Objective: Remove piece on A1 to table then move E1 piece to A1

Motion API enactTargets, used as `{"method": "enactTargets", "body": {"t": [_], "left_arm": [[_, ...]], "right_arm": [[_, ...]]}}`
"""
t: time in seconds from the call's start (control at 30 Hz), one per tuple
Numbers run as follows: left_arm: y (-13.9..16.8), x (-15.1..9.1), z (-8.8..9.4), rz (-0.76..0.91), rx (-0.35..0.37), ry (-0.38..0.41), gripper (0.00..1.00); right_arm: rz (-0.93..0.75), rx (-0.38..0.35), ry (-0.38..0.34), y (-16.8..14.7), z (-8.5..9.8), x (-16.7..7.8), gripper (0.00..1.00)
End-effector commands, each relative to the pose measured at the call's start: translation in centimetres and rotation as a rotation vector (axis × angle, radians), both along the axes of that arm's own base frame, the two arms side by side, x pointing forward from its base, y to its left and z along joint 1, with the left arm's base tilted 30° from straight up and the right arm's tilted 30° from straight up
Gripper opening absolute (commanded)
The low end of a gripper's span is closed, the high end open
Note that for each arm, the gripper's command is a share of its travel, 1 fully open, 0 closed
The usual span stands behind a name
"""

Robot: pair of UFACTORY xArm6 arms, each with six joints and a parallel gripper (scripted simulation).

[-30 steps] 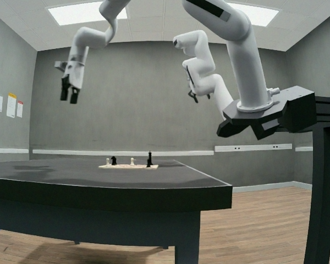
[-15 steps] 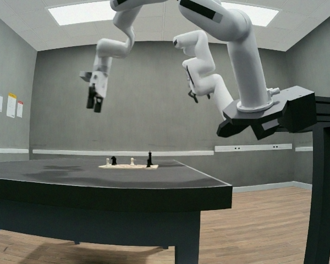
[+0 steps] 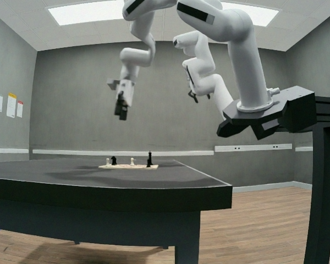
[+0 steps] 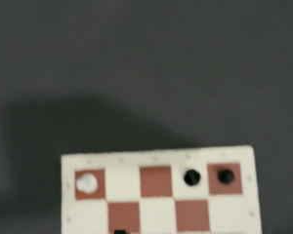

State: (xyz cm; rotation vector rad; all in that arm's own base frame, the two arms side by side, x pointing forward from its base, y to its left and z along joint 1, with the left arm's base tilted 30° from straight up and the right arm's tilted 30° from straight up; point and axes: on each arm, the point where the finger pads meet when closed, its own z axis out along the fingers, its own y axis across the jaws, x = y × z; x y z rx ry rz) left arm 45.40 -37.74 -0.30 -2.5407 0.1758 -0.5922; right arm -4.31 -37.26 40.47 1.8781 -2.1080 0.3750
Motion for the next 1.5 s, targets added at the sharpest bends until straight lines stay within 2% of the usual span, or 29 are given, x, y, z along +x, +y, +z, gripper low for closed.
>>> {"method": "enactTargets", "body": {"t": [0.0, 0.17, 0.23, 0.27, 0.37, 0.73, 0.8, 0.83, 0.87, 1.23, 1.3, 1.4, 1.47], "left_arm": [[-1.1, -3.2, -2.3, 0.001, 0.016, -0.033, 1.0], [-1.6, -6.8, -4.9, -0.004, 0.036, -0.071, 1.0], [-1.6, -6.8, -4.9, -0.004, 0.036, -0.071, 1.0], [-1.8, -9.0, -6.4, -0.008, 0.047, -0.096, 1.0], [-1.8, -10.5, -7.4, -0.013, 0.054, -0.116, 1.0], [-0.5, -18.7, -12.6, -0.057, 0.073, -0.246, 1.0], [-0.5, -18.7, -12.6, -0.057, 0.073, -0.246, 1.0], [0.2, -20.5, -13.7, -0.073, 0.072, -0.282, 1.0], [0.5, -21.3, -14.2, -0.081, 0.07, -0.298, 1.0], [4.6, -28.0, -18.1, -0.178, 0.023, -0.466, 1.0], [5.4, -28.9, -18.7, -0.197, 0.009, -0.494, 1.0], [5.4, -28.9, -18.7, -0.197, 0.009, -0.494, 1.0], [6.7, -30.1, -19.4, -0.231, -0.017, -0.538, 1.0]], "right_arm": [[0.0, -0.004, 0.0, 0.0, 0.2, 0.0, 1.0], [0.0, -0.004, 0.0, 0.0, 0.2, 0.0, 1.0], [0.0, -0.004, 0.0, 0.0, 0.2, 0.0, 1.0], [0.0, -0.004, 0.0, 0.0, 0.2, 0.0, 1.0], [0.0, -0.004, 0.0, 0.0, 0.2, 0.0, 1.0], [0.0, -0.004, 0.0, 0.0, 0.2, 0.0, 1.0], [0.0, -0.004, 0.0, 0.0, 0.2, 0.0, 1.0], [0.0, -0.004, 0.0, 0.0, 0.2, 0.0, 1.0], [0.0, -0.004, 0.0, 0.0, 0.2, 0.0, 1.0], [0.0, -0.004, 0.0, 0.0, 0.2, 0.0, 1.0], [0.0, -0.004, 0.0, 0.0, 0.2, 0.0, 1.0], [0.0, -0.004, 0.0, 0.0, 0.2, 0.0, 1.0], [0.0, -0.004, 0.0, 0.0, 0.2, 0.0, 1.0]]}}
